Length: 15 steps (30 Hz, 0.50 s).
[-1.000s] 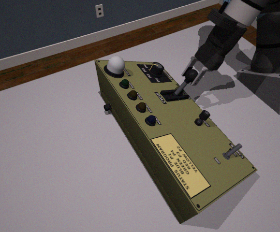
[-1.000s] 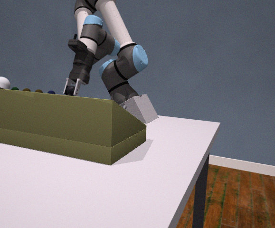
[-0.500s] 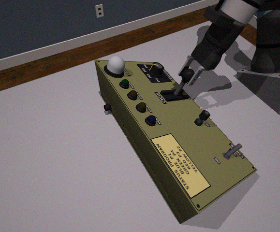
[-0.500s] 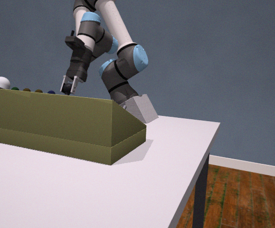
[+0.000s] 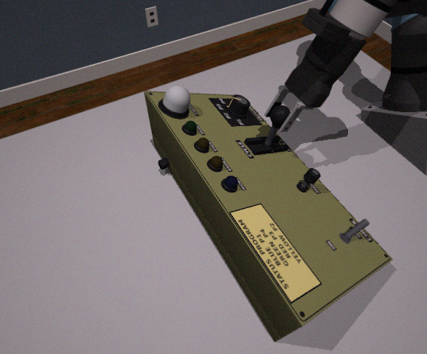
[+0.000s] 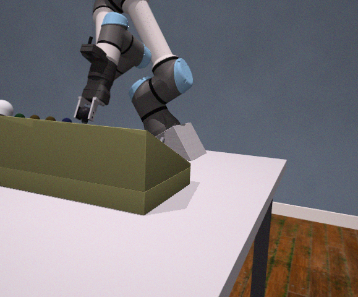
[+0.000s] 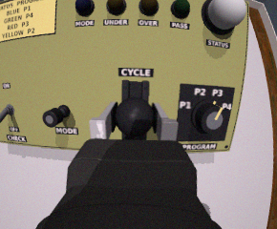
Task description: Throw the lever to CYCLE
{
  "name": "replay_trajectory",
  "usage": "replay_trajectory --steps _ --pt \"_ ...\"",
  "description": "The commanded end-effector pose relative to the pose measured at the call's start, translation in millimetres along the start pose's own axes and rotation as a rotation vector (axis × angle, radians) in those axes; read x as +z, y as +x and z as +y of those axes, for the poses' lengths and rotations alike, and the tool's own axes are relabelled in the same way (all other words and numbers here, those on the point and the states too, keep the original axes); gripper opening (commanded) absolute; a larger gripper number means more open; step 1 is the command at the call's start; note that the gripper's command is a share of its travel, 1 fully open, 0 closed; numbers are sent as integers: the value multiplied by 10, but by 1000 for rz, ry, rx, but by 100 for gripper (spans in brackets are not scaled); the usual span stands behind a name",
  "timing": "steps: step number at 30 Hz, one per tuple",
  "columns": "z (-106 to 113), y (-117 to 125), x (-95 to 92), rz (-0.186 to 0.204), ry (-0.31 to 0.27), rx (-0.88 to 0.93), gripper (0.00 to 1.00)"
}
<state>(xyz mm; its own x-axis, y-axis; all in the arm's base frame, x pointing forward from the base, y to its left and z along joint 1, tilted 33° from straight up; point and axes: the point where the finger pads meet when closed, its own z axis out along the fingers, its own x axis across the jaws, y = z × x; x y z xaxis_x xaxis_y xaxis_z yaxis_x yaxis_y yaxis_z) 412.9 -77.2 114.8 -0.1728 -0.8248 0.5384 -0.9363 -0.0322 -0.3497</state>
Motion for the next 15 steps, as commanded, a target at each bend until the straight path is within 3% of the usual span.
replay_trajectory --steps 1,15 --pt "-52 0 13 -1 1 1 0" --pt "-142 0 48 -1 1 1 0"
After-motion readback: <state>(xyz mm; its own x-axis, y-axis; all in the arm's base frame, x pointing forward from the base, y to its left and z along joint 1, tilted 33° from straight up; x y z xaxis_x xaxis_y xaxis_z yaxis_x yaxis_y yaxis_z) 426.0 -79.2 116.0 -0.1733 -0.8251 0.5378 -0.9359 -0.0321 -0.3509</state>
